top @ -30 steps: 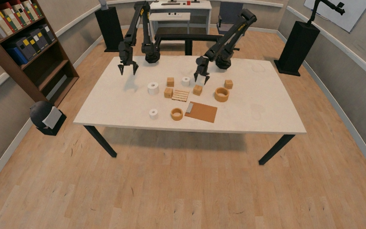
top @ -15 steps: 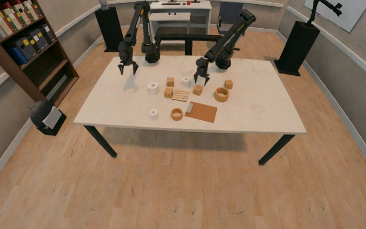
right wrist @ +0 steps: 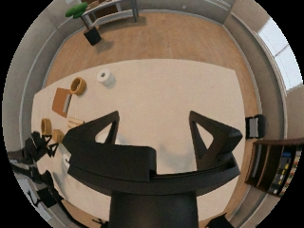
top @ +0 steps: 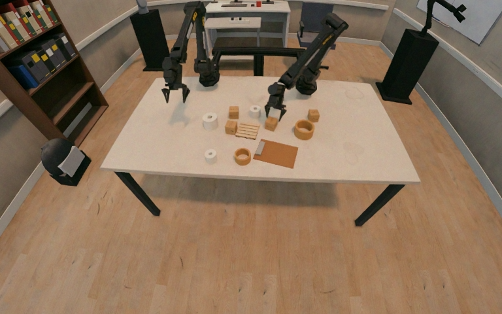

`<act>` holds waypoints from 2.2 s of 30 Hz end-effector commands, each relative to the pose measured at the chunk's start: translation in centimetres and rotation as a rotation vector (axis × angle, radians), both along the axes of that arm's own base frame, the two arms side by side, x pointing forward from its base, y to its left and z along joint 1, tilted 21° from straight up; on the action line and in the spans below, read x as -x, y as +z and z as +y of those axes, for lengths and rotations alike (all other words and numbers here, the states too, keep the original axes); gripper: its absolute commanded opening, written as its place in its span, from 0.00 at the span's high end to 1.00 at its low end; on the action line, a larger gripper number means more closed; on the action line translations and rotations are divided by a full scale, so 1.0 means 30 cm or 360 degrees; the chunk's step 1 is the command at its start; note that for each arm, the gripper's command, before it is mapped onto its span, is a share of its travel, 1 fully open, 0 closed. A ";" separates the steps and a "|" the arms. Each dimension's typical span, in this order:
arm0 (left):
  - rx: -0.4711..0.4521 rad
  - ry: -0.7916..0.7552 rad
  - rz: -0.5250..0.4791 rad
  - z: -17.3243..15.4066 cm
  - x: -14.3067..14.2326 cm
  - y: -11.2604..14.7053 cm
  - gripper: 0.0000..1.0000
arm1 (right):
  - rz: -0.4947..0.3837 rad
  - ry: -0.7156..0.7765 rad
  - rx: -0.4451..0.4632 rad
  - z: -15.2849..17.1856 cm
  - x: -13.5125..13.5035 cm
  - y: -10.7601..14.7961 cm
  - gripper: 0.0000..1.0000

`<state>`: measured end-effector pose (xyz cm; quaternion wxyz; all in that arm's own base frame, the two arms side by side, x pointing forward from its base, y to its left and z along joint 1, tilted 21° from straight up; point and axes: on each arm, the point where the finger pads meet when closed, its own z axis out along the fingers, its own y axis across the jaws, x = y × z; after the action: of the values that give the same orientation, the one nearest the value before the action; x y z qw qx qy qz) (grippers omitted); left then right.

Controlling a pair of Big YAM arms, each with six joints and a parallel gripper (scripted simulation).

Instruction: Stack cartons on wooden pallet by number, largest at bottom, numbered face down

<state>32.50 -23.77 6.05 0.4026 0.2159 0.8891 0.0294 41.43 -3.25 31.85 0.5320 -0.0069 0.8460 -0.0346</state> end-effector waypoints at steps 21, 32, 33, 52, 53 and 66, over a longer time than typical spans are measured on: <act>0.0047 0.0001 -0.0058 -0.053 -0.136 -0.018 0.17 | -0.0061 0.0020 0.0025 0.005 -0.012 0.080 0.00; 0.0065 -0.0014 -0.0075 -0.074 -0.154 -0.020 0.25 | -0.0061 0.0020 0.0025 0.005 -0.012 0.080 0.00; 0.0066 -0.0014 -0.0075 -0.074 -0.154 -0.019 0.25 | -0.0061 0.0020 0.0025 0.005 -0.012 0.080 0.00; 0.0051 -0.0016 -0.0052 -0.049 -0.109 -0.049 0.57 | -0.0061 0.0020 0.0025 0.005 -0.012 0.080 0.00; 0.0051 -0.0020 -0.0051 -0.040 -0.095 -0.051 0.69 | -0.0061 0.0020 0.0025 0.005 -0.012 0.080 0.00; 0.0055 -0.0004 -0.0066 -0.056 -0.091 0.078 0.46 | -0.0061 0.0020 0.0025 0.005 -0.012 0.080 0.00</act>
<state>34.50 -24.79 6.92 0.4176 0.2151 0.8826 0.0200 41.43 -3.25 31.85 0.5320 -0.0069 0.8460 -0.0346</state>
